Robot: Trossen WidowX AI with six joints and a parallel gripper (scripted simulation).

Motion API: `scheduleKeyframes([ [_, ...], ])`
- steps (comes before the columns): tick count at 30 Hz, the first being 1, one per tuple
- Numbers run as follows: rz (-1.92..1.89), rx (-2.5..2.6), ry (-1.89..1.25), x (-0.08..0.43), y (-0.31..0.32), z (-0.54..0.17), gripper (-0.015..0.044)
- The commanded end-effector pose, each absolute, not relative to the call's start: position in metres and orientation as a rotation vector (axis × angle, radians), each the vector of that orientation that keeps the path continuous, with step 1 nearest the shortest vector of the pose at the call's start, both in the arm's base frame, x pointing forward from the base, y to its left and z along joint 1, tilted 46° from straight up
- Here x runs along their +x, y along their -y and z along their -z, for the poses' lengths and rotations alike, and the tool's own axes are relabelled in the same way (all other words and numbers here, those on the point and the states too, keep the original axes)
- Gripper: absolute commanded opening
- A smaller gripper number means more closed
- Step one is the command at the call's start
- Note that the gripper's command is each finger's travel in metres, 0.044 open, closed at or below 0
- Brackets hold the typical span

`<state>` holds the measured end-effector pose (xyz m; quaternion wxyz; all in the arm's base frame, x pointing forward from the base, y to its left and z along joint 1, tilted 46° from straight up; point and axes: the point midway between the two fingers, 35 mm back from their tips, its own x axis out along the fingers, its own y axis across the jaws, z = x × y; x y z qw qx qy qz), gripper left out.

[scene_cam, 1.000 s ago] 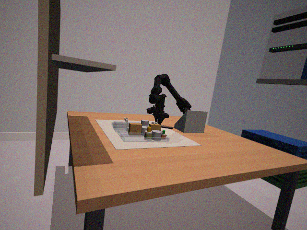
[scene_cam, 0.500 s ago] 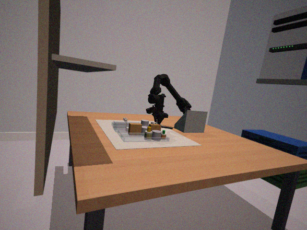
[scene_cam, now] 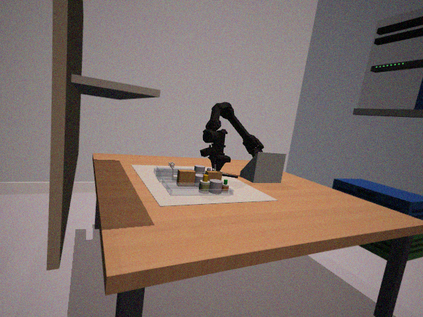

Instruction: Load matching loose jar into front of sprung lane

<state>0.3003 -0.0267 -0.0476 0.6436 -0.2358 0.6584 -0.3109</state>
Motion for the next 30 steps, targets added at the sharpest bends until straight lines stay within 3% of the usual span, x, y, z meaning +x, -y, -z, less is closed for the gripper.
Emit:
scheduleKeyframes([
  [1, 0.711, -0.532, -1.471, 0.312, 0.027, 0.045, 0.0],
  [30, 0.712, -0.532, -1.471, 0.322, 0.027, 0.042, 0.0],
])
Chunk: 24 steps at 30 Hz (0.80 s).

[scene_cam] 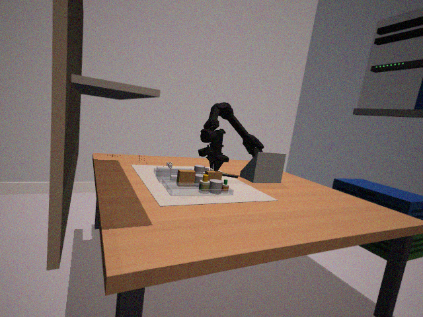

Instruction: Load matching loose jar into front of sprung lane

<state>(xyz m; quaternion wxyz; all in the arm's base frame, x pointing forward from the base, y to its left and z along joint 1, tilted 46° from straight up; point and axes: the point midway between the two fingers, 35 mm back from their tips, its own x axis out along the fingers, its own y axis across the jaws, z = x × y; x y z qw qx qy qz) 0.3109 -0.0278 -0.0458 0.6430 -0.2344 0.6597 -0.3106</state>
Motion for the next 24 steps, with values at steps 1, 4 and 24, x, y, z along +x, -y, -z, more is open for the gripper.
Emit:
scheduleKeyframes([
  [1, 0.712, -0.532, -1.471, 0.3227, 0.0272, 0.0417, 0.0],
  [4, 0.712, -0.532, -1.471, 0.3238, 0.0271, 0.0414, 0.0],
  [24, 0.712, -0.532, -1.47, 0.3309, 0.0271, 0.0387, 0.0],
])
